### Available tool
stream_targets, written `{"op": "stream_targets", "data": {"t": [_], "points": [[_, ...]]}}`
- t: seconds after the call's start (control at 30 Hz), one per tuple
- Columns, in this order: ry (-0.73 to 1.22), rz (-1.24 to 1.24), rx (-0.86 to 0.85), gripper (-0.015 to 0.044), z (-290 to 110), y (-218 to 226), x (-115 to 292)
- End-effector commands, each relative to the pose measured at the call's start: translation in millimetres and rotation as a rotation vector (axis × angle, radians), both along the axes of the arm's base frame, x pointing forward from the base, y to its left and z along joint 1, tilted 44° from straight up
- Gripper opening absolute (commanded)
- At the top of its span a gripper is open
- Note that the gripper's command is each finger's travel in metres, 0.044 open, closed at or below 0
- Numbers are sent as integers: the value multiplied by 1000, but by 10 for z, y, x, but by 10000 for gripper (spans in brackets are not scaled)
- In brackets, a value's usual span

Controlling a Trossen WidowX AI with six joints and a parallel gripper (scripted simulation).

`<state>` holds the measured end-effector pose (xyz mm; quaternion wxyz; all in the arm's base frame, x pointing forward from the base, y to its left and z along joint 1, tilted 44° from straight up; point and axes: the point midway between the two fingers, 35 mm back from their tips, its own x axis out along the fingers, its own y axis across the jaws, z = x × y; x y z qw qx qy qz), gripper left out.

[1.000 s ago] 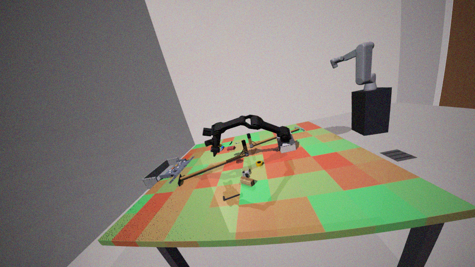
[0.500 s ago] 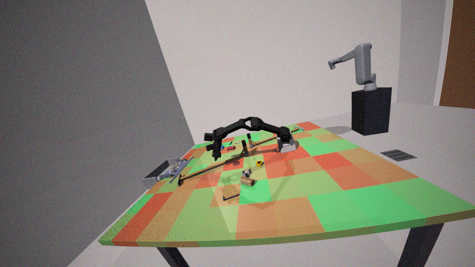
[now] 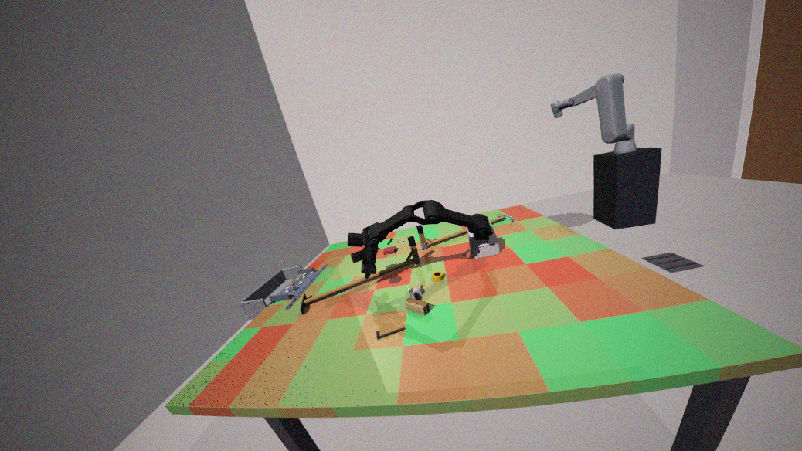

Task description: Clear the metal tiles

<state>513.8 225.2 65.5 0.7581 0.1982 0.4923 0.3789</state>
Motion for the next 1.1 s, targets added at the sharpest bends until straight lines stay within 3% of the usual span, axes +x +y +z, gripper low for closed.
{"op": "stream_targets", "data": {"t": [0.0, 0.4, 1.07], "points": [[8, -3, -1, 0, -94, 74, -43], [7, -5, 4, 0, -280, 251, -145], [7, -4, 2, 0, -380, 167, -34]]}}
